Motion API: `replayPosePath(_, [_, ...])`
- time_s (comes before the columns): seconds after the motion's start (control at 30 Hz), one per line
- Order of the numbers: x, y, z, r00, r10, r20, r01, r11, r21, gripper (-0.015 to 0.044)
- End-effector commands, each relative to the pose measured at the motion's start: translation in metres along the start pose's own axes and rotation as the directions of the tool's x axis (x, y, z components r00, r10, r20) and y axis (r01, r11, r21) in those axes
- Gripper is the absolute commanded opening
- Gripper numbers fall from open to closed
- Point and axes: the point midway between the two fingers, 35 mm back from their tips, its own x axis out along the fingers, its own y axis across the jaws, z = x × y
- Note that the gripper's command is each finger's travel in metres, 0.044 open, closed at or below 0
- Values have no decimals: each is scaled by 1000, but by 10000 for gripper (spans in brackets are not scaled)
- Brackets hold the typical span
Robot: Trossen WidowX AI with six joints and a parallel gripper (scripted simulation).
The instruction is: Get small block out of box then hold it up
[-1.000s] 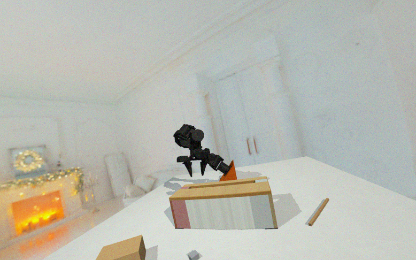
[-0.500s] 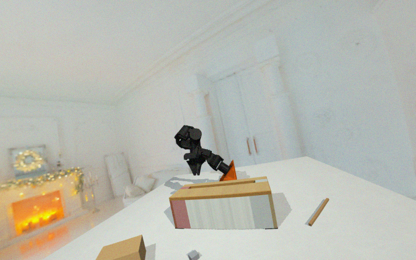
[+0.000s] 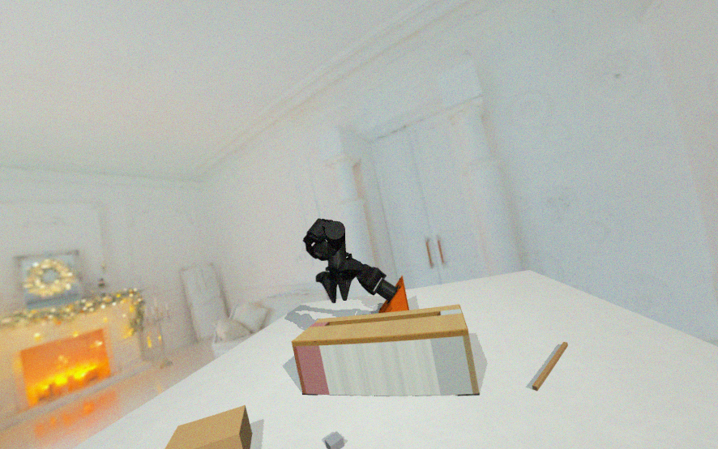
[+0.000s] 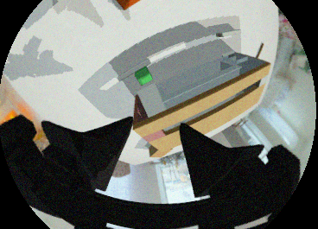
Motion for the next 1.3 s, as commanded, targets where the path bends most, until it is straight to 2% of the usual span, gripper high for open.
replayPosePath(0.0, [0,6,3,999,-27,-45,-3,827,-563,285])
replayPosePath(0.43, [0,6,3,999,-27,-45,-3,827,-563,285])
replayPosePath(0.5, [1,6,4,999,-27,-44,0,856,-518,285])
replayPosePath(0.63, [7,6,6,999,-27,-35,21,986,-166,285])
replayPosePath(0.77, [14,7,10,999,-28,-25,33,964,264,285])
replayPosePath(0.9, [21,8,13,999,-28,-16,32,762,647,285])
replayPosePath(1.03, [28,9,16,1000,-29,-8,20,417,909,285])
replayPosePath(1.17, [35,10,19,1000,-31,-2,2,14,1000,285])
replayPosePath(1.27, [39,10,20,1000,-31,1,-7,-190,982,285])
